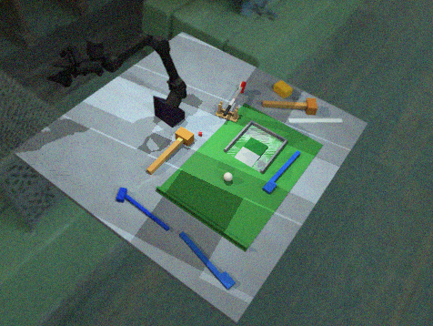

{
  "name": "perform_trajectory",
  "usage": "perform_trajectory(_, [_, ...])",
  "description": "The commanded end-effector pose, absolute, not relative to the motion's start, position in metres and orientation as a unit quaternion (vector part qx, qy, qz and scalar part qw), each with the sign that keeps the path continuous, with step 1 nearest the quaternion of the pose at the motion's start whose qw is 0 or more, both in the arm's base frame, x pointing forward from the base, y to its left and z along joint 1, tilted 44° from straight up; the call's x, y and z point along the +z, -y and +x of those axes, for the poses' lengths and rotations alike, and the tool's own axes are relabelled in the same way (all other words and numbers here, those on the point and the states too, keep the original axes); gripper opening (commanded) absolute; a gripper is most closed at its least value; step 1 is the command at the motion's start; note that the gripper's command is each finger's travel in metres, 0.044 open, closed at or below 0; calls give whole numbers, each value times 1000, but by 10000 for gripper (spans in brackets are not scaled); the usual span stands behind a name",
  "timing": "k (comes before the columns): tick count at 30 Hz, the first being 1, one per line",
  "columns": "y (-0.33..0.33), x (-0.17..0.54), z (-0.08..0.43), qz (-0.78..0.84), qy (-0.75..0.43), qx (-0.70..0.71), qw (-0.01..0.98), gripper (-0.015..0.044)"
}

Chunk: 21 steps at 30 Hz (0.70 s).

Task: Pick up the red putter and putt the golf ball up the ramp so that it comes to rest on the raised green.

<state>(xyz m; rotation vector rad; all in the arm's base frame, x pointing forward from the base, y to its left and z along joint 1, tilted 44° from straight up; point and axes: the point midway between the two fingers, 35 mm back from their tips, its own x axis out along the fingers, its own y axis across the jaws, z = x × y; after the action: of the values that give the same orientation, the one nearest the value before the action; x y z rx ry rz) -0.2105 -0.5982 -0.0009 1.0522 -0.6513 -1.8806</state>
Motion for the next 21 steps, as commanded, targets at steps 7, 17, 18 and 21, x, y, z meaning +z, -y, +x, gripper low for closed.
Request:
perform_trajectory(7, [607,38,-49,419,76,-688,588,440])
perform_trajectory(17, [567,63,105,373,-94,-573,723,440])
perform_trajectory(18, [560,65,119,365,-112,-560,735,440])
perform_trajectory(21, [541,68,152,342,-156,-528,761,440])
